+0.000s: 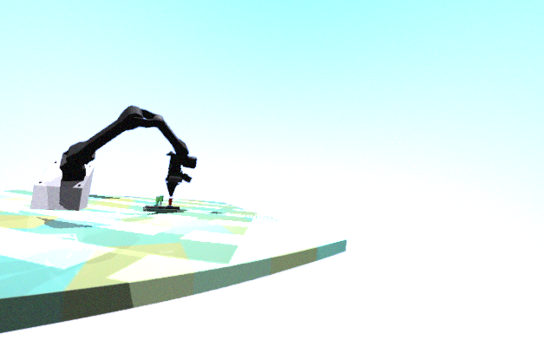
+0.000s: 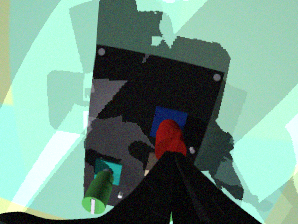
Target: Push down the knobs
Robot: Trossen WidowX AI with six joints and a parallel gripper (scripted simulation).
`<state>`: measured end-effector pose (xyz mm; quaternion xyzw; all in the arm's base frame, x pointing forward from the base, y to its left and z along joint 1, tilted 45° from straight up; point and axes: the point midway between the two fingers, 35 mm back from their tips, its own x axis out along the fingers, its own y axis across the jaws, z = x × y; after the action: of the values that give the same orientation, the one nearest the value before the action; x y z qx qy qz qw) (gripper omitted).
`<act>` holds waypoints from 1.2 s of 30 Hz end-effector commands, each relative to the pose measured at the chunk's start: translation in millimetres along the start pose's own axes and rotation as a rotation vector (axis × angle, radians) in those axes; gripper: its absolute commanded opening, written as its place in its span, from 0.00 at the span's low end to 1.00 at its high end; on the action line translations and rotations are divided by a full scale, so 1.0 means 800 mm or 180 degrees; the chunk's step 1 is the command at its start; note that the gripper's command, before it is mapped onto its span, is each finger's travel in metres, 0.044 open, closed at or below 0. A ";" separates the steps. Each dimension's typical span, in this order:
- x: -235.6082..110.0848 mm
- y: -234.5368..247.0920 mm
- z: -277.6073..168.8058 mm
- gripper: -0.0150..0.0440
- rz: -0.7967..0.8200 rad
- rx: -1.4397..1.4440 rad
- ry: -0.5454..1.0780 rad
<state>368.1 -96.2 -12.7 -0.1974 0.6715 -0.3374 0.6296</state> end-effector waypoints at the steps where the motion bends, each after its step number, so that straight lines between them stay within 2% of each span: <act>1: -0.008 0.000 0.000 0.25 0.0011 0.0012 0.0003; 10: -0.003 0.001 -0.002 0.65 0.0002 -0.0001 -0.0004; 18: -0.033 0.020 -0.111 1.00 0.0042 -0.0013 0.0007; 25: -0.035 0.017 -0.211 1.00 0.0019 -0.0012 0.0027; 36: -0.035 0.017 -0.214 1.00 0.0018 -0.0012 0.0028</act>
<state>209.0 -32.5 -5.0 -0.1974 0.6748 -0.3344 0.6275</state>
